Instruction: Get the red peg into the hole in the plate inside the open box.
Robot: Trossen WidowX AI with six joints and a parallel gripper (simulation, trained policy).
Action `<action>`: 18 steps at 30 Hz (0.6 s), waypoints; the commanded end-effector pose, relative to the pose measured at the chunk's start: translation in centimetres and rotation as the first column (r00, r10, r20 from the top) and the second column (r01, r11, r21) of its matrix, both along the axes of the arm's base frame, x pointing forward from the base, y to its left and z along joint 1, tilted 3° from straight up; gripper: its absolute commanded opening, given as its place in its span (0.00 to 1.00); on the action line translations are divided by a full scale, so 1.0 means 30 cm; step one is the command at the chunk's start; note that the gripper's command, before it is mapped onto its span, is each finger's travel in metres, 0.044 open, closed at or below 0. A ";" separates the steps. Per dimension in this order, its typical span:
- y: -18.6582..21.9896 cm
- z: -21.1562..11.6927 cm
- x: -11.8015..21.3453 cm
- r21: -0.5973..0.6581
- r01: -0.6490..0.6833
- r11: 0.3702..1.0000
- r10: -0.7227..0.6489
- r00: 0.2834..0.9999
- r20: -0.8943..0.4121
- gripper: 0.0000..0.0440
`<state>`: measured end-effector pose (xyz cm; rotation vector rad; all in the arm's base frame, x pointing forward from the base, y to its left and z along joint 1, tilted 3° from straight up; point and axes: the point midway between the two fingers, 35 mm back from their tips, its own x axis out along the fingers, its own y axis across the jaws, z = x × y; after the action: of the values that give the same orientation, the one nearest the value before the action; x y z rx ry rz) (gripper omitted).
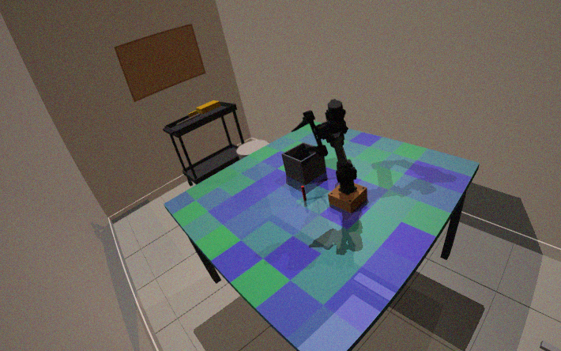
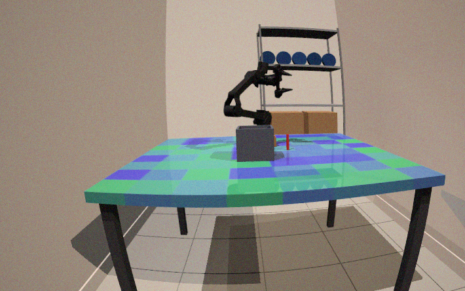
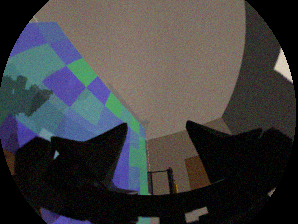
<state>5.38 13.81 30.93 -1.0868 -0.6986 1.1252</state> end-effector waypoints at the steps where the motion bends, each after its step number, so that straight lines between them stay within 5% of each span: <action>1: 0.003 -0.001 -0.007 0.001 -0.004 1.000 0.004 1.000 -0.026 0.96; 9: 0.026 -0.015 -0.036 -0.001 0.047 0.999 -0.045 0.952 -0.302 1.00; 18: 0.054 -0.042 -0.046 -0.039 0.154 0.987 -0.148 0.808 -0.570 1.00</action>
<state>4.03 15.30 29.72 -0.7585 -0.1971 1.2254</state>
